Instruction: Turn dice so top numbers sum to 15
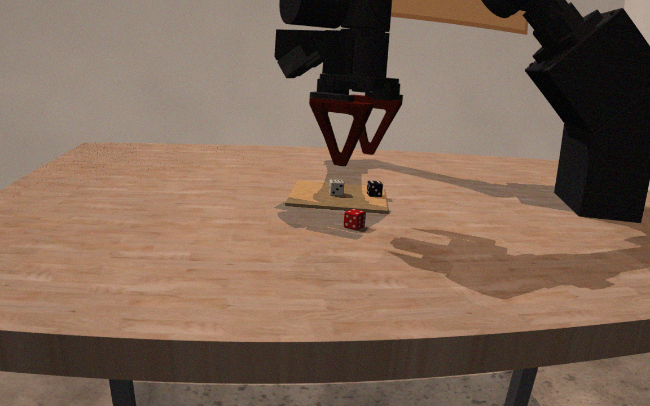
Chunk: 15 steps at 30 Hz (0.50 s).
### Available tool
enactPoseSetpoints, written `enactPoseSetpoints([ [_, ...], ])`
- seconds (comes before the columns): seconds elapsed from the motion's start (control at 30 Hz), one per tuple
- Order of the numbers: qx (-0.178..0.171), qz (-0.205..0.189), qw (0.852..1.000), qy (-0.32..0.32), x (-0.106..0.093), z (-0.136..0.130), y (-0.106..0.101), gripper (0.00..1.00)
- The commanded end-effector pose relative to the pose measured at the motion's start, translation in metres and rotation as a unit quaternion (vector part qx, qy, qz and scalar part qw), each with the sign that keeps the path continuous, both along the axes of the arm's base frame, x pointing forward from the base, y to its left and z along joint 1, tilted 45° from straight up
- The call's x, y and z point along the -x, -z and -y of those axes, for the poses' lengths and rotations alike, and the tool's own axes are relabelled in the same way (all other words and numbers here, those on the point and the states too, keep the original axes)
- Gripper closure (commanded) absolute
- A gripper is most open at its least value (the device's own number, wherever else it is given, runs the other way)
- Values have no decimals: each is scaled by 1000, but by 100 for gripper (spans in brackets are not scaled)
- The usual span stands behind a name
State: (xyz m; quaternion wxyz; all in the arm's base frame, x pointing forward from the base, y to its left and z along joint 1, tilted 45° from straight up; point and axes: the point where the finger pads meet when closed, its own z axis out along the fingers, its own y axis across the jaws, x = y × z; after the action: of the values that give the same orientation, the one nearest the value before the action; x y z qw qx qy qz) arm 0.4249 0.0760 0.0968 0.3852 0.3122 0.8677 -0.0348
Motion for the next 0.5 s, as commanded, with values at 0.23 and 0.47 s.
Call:
enactPoseSetpoints([
  [0.23,-55,22,996,63,0,2,10,66],
  [0.47,-55,22,996,63,0,2,10,66],
])
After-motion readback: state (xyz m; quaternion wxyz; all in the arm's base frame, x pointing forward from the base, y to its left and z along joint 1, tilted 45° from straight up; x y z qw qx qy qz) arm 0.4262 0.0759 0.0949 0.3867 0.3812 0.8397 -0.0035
